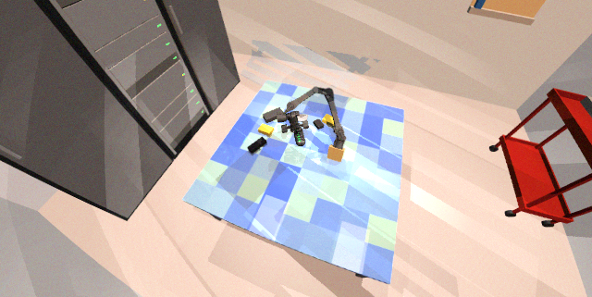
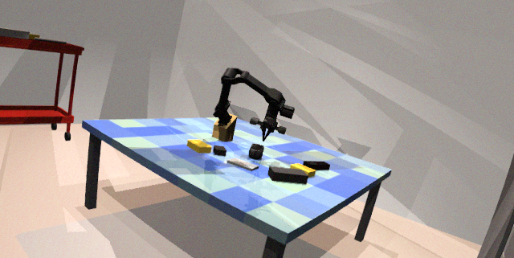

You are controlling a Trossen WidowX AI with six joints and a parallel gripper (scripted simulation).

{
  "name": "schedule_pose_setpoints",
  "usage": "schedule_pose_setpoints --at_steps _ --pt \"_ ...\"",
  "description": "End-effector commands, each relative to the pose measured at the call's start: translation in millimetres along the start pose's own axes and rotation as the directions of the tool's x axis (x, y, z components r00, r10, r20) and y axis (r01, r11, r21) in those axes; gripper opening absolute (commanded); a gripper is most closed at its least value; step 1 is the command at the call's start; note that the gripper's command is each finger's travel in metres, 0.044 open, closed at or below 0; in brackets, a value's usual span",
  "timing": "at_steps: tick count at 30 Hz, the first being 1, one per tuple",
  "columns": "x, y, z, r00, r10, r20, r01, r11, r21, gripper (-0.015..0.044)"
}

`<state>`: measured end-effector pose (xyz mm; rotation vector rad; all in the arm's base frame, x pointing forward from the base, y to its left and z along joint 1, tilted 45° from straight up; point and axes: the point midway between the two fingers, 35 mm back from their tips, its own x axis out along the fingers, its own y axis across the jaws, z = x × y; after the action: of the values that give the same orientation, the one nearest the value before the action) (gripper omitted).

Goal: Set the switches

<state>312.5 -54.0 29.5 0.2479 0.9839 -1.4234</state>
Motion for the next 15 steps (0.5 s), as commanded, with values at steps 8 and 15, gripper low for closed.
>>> schedule_pose_setpoints --at_steps 8,15 --pt "1 -36 7 0.995 0.097 0.023 -0.095 0.994 -0.052 0.0" --pt "11 -35 7 0.995 0.097 0.022 -0.095 0.994 -0.052 0.0"
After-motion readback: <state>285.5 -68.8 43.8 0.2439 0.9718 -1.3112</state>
